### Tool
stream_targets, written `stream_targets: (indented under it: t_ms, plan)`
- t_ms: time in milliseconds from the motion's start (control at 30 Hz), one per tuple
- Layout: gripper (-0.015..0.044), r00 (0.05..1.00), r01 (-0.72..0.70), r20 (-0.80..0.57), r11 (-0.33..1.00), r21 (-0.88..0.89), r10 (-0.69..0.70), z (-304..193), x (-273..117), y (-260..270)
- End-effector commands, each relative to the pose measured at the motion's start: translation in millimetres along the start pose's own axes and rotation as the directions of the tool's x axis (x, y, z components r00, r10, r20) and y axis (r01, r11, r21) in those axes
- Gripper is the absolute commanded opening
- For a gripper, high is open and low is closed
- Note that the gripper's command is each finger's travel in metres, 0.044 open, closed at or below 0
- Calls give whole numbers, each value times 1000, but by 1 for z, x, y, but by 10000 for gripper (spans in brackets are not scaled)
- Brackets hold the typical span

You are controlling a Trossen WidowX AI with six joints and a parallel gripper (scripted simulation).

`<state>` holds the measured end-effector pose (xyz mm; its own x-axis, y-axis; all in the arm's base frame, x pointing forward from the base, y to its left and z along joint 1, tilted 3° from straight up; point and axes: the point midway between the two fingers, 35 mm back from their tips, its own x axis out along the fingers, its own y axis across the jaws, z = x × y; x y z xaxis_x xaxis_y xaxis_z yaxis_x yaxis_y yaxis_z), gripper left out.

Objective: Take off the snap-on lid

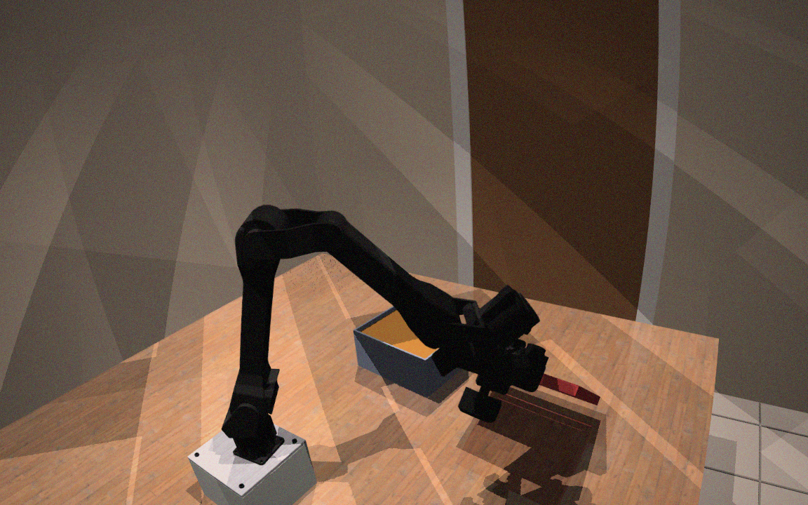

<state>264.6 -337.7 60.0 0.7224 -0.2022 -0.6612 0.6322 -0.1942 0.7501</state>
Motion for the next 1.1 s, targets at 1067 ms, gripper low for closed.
stream_targets:
  t_ms: [1067]
  plan:
    - [0,1000,-8,-4,1000,-4,8,0,19,-21]
